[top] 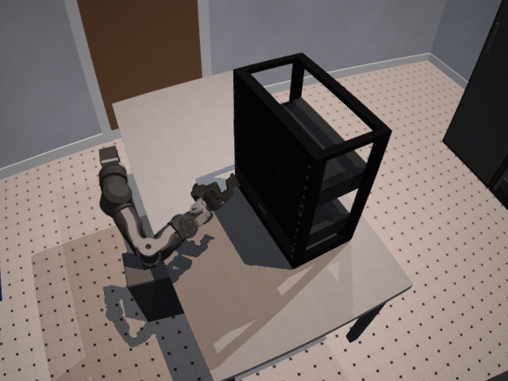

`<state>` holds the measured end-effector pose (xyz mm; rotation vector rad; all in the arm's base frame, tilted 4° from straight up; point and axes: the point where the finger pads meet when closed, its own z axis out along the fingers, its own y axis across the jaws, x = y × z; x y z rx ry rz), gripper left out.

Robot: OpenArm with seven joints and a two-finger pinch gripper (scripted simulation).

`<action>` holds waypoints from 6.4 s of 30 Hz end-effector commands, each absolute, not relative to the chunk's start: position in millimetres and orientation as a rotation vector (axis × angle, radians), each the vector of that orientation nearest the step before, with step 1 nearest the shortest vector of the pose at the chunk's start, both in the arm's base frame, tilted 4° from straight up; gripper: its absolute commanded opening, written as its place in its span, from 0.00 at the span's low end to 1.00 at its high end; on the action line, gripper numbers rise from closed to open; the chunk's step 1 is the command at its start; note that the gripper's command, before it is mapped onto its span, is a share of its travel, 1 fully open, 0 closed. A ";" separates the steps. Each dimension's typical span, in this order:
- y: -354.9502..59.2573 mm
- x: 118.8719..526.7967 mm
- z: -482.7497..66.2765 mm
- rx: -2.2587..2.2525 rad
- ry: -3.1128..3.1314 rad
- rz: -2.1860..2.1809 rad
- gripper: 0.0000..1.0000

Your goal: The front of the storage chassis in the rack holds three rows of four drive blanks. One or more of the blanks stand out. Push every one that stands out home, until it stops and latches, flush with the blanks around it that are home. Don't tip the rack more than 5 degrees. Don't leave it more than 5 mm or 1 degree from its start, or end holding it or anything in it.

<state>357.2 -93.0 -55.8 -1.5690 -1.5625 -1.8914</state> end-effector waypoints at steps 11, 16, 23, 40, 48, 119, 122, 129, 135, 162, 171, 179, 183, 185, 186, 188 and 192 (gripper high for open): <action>-140.0 354.5 -47.2 -1.694 -1.733 -2.254 1.00; -166.2 346.0 -43.4 -1.781 -1.849 -2.387 1.00; -197.9 330.7 -36.5 -1.899 -2.039 -2.512 1.00; -233.5 303.3 -22.9 -2.032 -2.413 -2.579 1.00; -238.2 298.9 -20.6 -2.052 -2.480 -2.575 1.00; -247.1 356.4 11.4 -2.063 -2.496 -2.571 1.00; -248.0 365.2 16.2 -2.062 -2.496 -2.571 1.00; -249.4 378.8 23.5 -2.061 -2.496 -2.571 1.00; -250.9 392.4 30.9 -2.061 -2.496 -2.571 1.00; -251.9 407.3 39.3 -2.057 -2.498 -2.572 1.00; -251.9 407.3 39.3 -2.057 -2.498 -2.572 1.00; -251.9 407.3 39.3 -2.057 -2.498 -2.572 1.00; -251.9 407.3 39.3 -2.057 -2.498 -2.572 1.00; -251.9 407.3 39.3 -2.057 -2.498 -2.572 1.00; -251.9 407.3 39.3 -2.057 -2.498 -2.572 1.00; -251.9 407.3 39.3 -2.057 -2.498 -2.572 1.00; -251.9 407.3 39.3 -2.057 -2.498 -2.572 1.00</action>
